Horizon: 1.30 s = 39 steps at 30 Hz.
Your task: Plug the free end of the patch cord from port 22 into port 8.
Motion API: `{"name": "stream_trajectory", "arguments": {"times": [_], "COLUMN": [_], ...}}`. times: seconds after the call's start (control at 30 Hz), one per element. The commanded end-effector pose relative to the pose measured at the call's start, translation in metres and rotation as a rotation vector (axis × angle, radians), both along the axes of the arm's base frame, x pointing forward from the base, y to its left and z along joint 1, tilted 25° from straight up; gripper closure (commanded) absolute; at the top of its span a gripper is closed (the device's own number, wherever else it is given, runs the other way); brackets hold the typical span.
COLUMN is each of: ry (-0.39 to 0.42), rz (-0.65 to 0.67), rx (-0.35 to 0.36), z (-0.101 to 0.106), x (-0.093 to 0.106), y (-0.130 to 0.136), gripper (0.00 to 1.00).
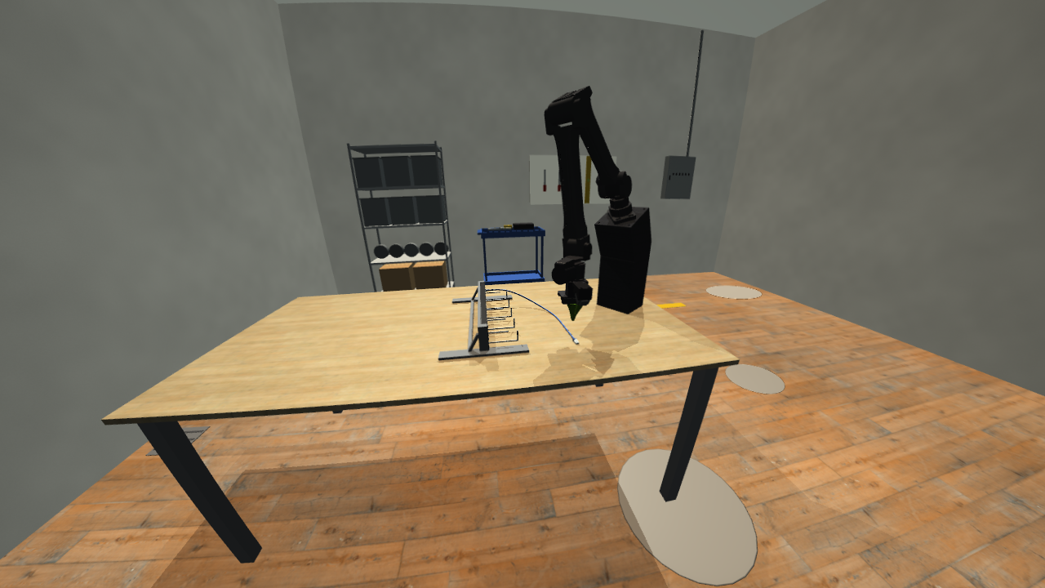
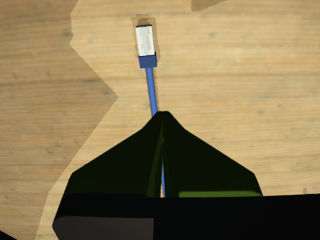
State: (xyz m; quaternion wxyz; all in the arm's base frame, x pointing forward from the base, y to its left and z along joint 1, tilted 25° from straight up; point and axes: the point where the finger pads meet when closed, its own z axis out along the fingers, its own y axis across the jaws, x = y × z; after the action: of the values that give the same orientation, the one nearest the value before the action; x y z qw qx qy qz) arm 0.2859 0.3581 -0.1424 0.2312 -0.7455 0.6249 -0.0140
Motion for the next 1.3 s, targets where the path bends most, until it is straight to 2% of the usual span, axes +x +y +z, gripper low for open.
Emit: {"name": "stream_trajectory", "arguments": {"times": [0.0,0.63,1.27], "ry": [-0.029,-0.007,-0.025], "rz": [0.098,0.097,0.108], "rx": [-0.034,-0.065,-0.046], "z": [0.012,-0.005,0.004], "x": [-0.007,-0.013,-0.014], "y": [0.010,-0.004,0.002], "gripper": [1.00,1.00,1.00]}}
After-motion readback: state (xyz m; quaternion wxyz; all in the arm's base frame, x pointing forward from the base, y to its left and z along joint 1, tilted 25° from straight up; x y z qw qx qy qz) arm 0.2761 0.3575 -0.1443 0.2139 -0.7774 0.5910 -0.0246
